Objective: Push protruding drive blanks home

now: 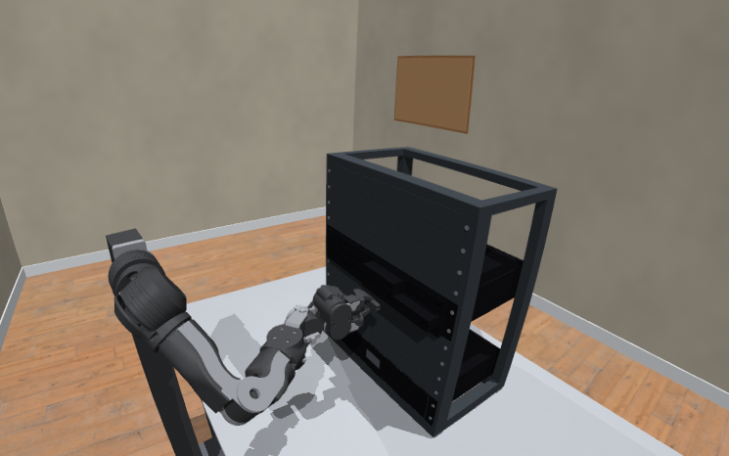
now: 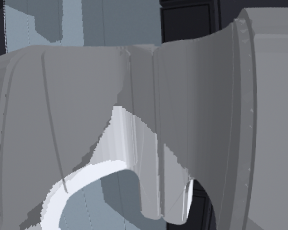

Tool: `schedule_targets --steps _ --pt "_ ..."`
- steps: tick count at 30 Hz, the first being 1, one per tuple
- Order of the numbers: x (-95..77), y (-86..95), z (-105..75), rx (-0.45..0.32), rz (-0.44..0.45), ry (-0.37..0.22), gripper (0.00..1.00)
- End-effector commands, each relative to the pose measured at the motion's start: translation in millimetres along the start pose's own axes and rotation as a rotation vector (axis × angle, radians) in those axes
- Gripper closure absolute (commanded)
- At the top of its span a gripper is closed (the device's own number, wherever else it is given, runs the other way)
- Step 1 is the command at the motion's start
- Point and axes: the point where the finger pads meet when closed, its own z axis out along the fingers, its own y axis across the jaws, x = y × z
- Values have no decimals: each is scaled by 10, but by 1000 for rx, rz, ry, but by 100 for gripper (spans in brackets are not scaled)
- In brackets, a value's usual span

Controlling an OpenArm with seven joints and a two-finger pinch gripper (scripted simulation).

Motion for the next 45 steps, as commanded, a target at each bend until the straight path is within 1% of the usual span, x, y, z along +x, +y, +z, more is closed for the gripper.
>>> schedule_targets --steps 1,21,29,38,45 --pt "16 5 1 0 0 5 100" --pt "17 -1 0 0 0 5 100" --pt "14 -16 93 3 -1 3 100" --pt "19 -10 100 1 -1 4 100" --pt "15 -10 180 3 -1 3 100"
